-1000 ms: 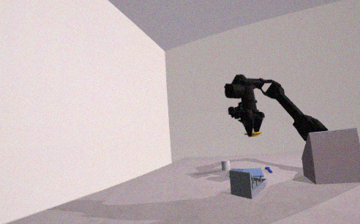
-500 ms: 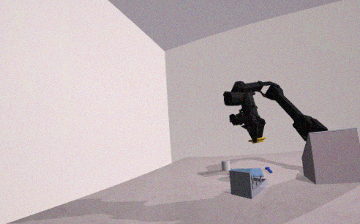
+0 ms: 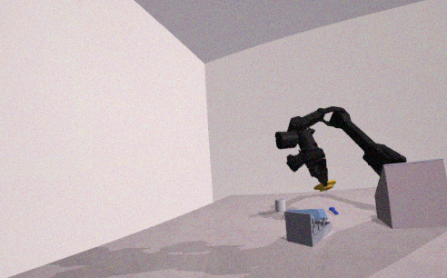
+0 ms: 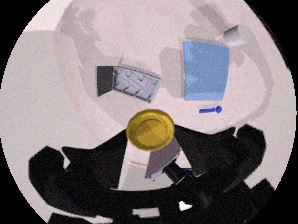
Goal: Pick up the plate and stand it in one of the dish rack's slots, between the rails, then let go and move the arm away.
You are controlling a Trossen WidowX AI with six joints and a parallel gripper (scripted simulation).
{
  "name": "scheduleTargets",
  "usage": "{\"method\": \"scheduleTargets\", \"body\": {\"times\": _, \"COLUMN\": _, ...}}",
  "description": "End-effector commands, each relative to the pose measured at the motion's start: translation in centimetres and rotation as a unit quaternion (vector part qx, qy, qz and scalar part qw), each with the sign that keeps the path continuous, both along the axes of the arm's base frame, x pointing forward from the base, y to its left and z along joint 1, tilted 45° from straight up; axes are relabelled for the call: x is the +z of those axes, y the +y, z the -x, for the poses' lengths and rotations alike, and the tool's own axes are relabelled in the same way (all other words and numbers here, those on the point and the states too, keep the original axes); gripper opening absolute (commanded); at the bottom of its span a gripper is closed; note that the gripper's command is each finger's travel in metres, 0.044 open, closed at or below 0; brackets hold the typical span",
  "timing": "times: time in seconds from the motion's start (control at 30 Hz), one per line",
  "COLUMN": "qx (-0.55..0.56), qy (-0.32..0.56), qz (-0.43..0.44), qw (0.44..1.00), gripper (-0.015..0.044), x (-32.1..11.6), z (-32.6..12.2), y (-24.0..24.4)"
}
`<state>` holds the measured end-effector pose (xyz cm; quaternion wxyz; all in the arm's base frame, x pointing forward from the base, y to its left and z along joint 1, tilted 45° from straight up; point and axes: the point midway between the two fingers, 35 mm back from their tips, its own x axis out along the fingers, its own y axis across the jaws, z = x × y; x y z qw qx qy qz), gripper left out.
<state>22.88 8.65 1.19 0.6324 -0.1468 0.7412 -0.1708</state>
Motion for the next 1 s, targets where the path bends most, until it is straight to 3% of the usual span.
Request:
{"method": "scheduleTargets", "body": {"times": 0.0, "qx": 0.023, "qy": 0.024, "qz": -0.042, "qw": 0.999, "gripper": 0.0, "x": -0.8, "z": 0.2, "y": -0.3}}
{"method": "scheduleTargets", "body": {"times": 0.47, "qx": 0.114, "qy": 0.069, "qz": -0.184, "qw": 0.974, "gripper": 0.0, "x": -3.2, "z": 0.3, "y": -1.5}}
{"method": "scheduleTargets", "body": {"times": 0.97, "qx": 0.238, "qy": 0.047, "qz": -0.319, "qw": 0.916, "gripper": 0.0, "x": -4.9, "z": 0.0, "y": -2.5}}
